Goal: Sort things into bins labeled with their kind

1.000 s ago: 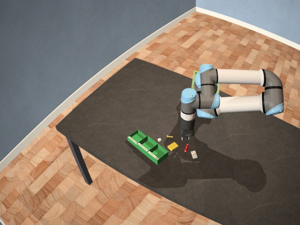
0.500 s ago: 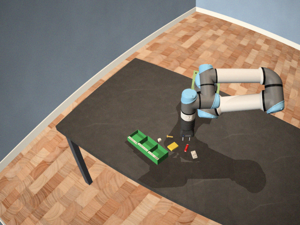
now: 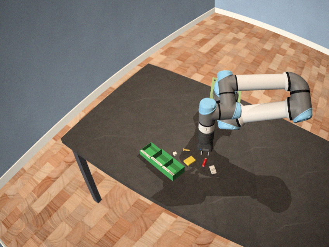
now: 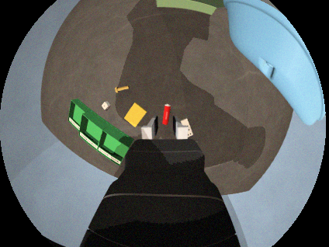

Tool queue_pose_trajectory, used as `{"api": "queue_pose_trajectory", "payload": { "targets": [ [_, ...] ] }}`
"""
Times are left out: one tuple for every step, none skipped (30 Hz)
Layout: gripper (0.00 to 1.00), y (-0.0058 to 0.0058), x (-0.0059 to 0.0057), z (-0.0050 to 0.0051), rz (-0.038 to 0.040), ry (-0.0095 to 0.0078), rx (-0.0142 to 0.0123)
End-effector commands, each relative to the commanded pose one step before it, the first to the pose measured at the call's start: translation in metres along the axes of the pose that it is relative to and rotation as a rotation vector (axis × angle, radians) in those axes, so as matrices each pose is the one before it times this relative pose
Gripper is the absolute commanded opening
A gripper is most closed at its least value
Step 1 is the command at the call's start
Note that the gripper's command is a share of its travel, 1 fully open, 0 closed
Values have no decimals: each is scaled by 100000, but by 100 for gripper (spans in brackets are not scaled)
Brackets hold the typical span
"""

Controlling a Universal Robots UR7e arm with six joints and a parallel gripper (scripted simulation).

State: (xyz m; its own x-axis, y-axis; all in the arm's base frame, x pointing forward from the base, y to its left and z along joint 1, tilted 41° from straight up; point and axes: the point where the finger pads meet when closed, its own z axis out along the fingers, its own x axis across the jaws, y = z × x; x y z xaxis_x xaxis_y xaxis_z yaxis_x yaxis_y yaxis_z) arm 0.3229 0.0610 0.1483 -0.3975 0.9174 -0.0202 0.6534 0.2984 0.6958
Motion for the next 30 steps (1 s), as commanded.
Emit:
{"api": "queue_pose_trajectory", "payload": {
  "targets": [
    [60,446,654,139,14762,-2174,4721],
    [60,17,36,0,476,-69,152],
    [60,15,31,0,0,0,0],
    [60,13,27,0,0,0,0],
    [60,11,22,0,0,0,0],
    [60,9,17,0,0,0,0],
    [60,7,12,0,0,0,0],
    [60,5,8,0,0,0,0],
    [60,3,3,0,0,0,0],
    [60,0,0,0,0,0,0],
    [60,0,0,0,0,0,0],
    [60,-4,-11,-2,0,0,0],
    [60,-4,-14,0,0,0,0],
    [60,-6,-17,0,0,0,0],
    [60,-7,-21,0,0,0,0],
    [60,-9,-24,0,0,0,0],
    [60,-10,-26,0,0,0,0],
    [60,-11,-28,0,0,0,0],
    [60,-15,-31,-2,0,0,0],
    [60,-13,-31,1,0,0,0],
    [60,-13,-31,1,0,0,0],
    [60,-13,-31,1,0,0,0],
    [60,-16,-30,-2,0,0,0],
    [60,-12,-28,1,0,0,0],
    [60,-11,-25,1,0,0,0],
    [60,-13,-23,-1,0,0,0],
    [60,0,0,0,0,0,0],
    [60,0,0,0,0,0,0],
    [60,-7,-16,1,0,0,0],
    [60,-9,-15,-2,0,0,0]
  ]
}}
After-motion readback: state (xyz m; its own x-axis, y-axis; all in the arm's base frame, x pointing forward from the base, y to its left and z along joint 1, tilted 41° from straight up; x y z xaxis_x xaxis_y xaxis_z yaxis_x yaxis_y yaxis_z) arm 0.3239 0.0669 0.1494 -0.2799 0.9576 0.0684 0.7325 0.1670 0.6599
